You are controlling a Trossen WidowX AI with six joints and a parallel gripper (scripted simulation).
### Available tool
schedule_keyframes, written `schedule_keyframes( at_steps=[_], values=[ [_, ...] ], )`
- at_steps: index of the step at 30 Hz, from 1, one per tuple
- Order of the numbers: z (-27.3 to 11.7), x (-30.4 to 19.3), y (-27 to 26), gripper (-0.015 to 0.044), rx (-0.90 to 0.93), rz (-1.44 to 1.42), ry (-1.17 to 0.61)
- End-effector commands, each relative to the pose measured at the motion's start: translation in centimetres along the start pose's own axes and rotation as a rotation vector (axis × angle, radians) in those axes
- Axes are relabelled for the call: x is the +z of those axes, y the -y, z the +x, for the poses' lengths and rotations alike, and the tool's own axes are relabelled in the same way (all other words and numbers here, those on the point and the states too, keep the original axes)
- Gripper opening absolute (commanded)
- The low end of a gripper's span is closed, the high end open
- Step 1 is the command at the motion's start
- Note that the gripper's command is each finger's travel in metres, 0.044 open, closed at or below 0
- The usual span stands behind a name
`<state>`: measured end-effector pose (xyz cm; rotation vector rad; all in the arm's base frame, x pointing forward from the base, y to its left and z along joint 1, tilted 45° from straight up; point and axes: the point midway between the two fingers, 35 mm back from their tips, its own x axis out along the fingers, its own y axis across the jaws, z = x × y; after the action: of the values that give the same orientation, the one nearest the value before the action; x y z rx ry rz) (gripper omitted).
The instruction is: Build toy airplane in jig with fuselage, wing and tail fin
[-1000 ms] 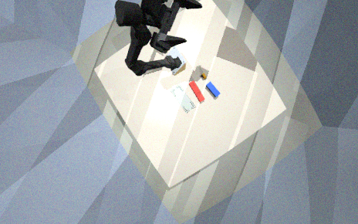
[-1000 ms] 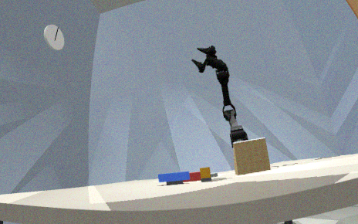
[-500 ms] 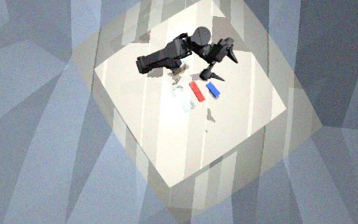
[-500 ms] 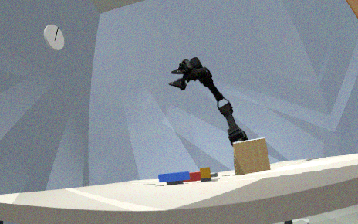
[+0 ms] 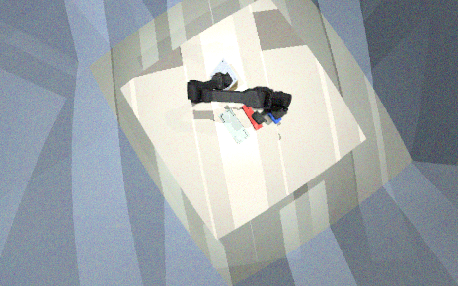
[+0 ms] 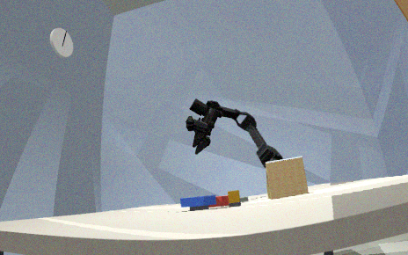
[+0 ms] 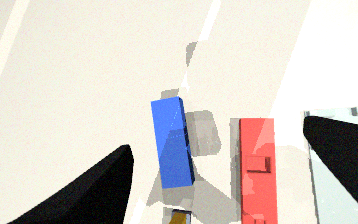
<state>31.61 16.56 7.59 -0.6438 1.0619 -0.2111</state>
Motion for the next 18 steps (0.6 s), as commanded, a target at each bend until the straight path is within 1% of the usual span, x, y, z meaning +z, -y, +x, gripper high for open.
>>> schedule_keyframes(
  at_steps=[1,4,6,11,15,18],
  values=[
    [3.8,-4.5,2.2,0.044,-0.074,0.049,-0.218],
    [5.9,-8.5,4.3,0.044,-0.146,0.096,-0.403],
    [6.6,-10.2,5.3,0.044,-0.179,0.117,-0.486],
    [7.0,-10.6,5.4,0.044,-0.183,0.12,-0.496],
    [11.0,-12.9,6.1,0.044,-0.185,0.12,-0.495],
    [11.3,-13.0,6.2,0.044,-0.185,0.12,-0.495]
  ],
)
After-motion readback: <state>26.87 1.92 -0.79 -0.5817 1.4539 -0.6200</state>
